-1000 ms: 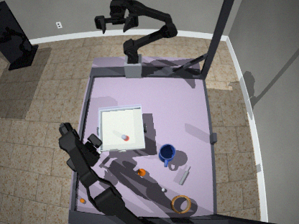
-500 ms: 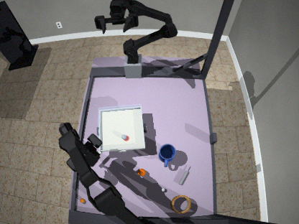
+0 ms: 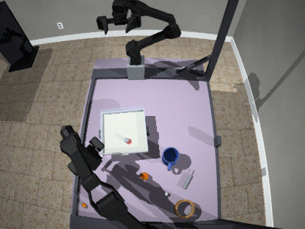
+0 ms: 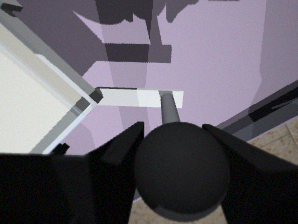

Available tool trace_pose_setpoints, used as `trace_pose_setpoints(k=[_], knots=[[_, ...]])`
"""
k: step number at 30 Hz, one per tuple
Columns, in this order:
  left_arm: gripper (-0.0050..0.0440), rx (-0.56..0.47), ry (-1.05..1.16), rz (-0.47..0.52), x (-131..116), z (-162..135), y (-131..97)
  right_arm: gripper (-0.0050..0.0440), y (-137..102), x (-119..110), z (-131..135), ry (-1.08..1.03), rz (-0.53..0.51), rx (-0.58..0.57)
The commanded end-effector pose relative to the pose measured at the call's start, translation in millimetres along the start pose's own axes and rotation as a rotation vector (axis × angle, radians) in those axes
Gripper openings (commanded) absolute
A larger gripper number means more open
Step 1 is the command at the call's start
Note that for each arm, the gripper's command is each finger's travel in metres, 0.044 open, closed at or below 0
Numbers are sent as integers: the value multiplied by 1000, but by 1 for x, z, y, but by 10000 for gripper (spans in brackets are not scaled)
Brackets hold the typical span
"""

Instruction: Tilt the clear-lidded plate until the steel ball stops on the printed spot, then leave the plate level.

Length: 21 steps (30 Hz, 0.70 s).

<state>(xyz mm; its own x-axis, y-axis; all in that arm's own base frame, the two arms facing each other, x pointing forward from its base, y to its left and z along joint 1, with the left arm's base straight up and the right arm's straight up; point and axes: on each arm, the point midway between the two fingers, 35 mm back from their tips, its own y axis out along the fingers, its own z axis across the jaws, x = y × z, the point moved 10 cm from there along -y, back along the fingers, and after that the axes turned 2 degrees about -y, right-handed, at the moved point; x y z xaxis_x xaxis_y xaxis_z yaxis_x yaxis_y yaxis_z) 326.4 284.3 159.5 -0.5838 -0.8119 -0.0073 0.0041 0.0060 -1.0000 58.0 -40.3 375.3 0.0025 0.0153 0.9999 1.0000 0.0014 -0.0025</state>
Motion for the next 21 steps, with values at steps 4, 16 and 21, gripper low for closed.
trace_pose_setpoints(k=[4, 16, 21], knots=[[-50, 15, 5, 36, 6, 4, -20, 400, 0, 6, 1, -20, -3, 2], [-50, 13, 6, 25, -5, 3, -10, 400, 0, 6, 1, -20, -3, 2], [-50, 13, 6, 29, -6, 2, -10, 400, 0, 6, 1, -20, -3, 2]])
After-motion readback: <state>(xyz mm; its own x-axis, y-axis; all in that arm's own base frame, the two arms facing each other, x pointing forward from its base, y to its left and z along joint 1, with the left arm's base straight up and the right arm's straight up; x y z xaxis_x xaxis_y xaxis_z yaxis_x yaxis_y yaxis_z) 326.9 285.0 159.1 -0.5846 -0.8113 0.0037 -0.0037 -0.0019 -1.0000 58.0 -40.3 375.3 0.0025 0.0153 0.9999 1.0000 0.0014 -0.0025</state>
